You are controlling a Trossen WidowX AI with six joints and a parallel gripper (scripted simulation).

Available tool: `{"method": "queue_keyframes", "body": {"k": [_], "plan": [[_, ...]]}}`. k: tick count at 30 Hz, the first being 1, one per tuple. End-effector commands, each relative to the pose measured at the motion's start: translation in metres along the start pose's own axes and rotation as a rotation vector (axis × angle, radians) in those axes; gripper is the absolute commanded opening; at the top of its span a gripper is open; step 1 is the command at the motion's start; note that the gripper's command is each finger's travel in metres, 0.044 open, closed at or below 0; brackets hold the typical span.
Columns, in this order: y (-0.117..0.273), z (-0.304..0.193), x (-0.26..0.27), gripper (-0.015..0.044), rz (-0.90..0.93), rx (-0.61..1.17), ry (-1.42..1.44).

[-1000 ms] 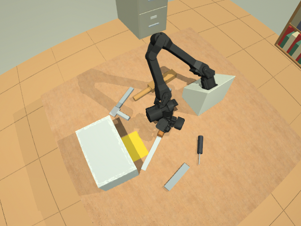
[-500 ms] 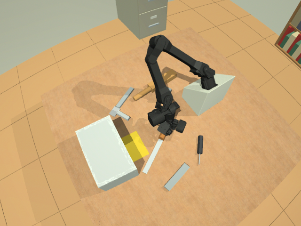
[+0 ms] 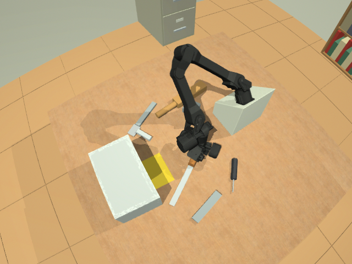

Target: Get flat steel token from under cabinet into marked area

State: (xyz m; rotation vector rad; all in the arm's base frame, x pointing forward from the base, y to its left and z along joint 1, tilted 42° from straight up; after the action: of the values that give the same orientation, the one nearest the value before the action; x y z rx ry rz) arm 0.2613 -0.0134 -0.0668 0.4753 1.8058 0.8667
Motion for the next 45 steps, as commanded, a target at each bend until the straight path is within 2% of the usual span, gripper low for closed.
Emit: {"method": "queue_keyframes", "body": {"k": [1, 45], "plan": [[0.001, 0.001, 0.007, 0.0000, 0.001, -0.004, 0.000], [0.001, 0.006, 0.063, 0.0000, 0.003, -0.005, 0.000]]}}
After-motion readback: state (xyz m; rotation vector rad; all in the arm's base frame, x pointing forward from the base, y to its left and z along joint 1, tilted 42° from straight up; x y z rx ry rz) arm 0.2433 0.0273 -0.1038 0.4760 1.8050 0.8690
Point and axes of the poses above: the point midway between the two fingers, 35 mm back from their tips, its own y axis back along the fingers, its own x axis across the jaws, z = x × y, the point moved 8 cm from there along y, back along the fingers, and after that the axes turned 12 degrees about -y, right-handed, at the moved point
